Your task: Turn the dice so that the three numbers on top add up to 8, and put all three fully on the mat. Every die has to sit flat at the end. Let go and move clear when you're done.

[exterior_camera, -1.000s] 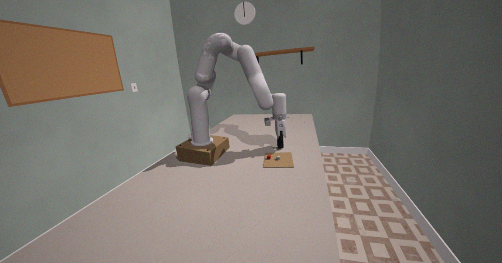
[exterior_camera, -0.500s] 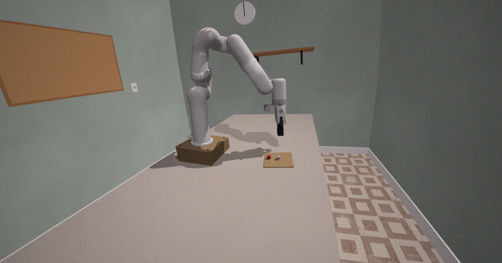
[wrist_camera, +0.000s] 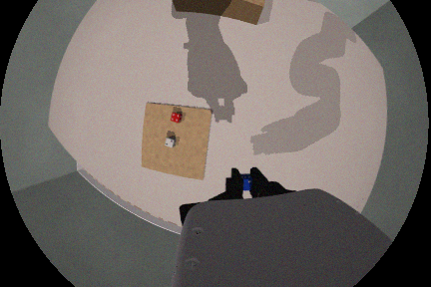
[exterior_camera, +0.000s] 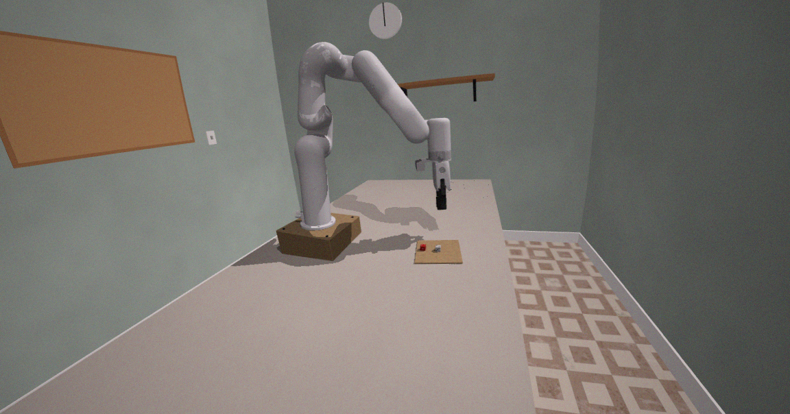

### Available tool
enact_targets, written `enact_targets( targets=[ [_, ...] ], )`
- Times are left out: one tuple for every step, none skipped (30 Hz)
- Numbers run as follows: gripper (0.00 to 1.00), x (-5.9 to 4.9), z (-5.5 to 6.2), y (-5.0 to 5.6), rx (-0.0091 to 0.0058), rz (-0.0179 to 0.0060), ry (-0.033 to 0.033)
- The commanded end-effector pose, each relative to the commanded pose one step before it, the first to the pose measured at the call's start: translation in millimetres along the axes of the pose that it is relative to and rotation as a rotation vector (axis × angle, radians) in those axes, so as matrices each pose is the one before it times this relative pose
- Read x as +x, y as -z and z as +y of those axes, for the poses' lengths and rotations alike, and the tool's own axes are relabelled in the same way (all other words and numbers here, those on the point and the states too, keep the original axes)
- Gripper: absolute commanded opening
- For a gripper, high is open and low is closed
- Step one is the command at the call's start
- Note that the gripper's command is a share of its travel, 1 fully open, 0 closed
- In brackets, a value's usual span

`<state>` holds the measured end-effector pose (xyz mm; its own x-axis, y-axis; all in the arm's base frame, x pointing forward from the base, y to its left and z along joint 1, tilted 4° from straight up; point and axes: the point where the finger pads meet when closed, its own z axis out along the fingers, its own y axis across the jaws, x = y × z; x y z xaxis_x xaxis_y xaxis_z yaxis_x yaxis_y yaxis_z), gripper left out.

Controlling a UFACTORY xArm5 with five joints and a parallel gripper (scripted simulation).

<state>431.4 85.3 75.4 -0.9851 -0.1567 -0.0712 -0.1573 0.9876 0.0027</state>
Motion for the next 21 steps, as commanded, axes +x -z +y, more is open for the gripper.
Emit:
enact_targets(
  targets=[
    [0.11, -12.42, -47.2, 2.41, 0.00759, -0.00277, -0.09043],
    [0.11, -6.38, -28.42, 0.35, 0.00458, 0.0013, -0.05331],
    [0.11, 0.0, 0.0, 0.0, 0.0, 0.0, 0.0],
    [0.11, 0.0, 0.0, 0.0, 0.0, 0.0, 0.0],
    [0.11, -5.57, -26.08, 0.26, 0.00405, 0.00121, -0.04821],
    [0.11, 0.0, 0.0, 0.0, 0.0, 0.0, 0.0],
    [0.11, -3.95, -18.84, 0.15, 0.00285, 0.00088, -0.03444],
    [0.11, 0.0, 0.0, 0.0, 0.0, 0.0, 0.0],
    [0.11, -1.95, -9.21, 0.06, 0.00137, 0.00043, -0.01674],
    [0.11, 0.0, 0.0, 0.0, 0.0, 0.0, 0.0],
    [0.11, 0.0, 0.0, 0.0, 0.0, 0.0, 0.0],
    [0.11, -0.36, -1.64, 0.01, 0.00024, 0.00008, -0.00298],
    [0.11, 0.0, 0.0, 0.0, 0.0, 0.0, 0.0],
    [0.11, 0.0, 0.0, 0.0, 0.0, 0.0, 0.0],
    [0.11, 0.0, 0.0, 0.0, 0.0, 0.0, 0.0],
    [0.11, 0.0, 0.0, 0.0, 0.0, 0.0, 0.0],
    [0.11, 0.0, 0.0, 0.0, 0.0, 0.0, 0.0],
    [0.11, 0.0, 0.0, 0.0, 0.0, 0.0, 0.0],
    [0.11, 0.0, 0.0, 0.0, 0.0, 0.0, 0.0],
    [0.11, 0.0, 0.0, 0.0, 0.0, 0.0, 0.0],
    [0.11, 0.0, 0.0, 0.0, 0.0, 0.0, 0.0]
  ],
)
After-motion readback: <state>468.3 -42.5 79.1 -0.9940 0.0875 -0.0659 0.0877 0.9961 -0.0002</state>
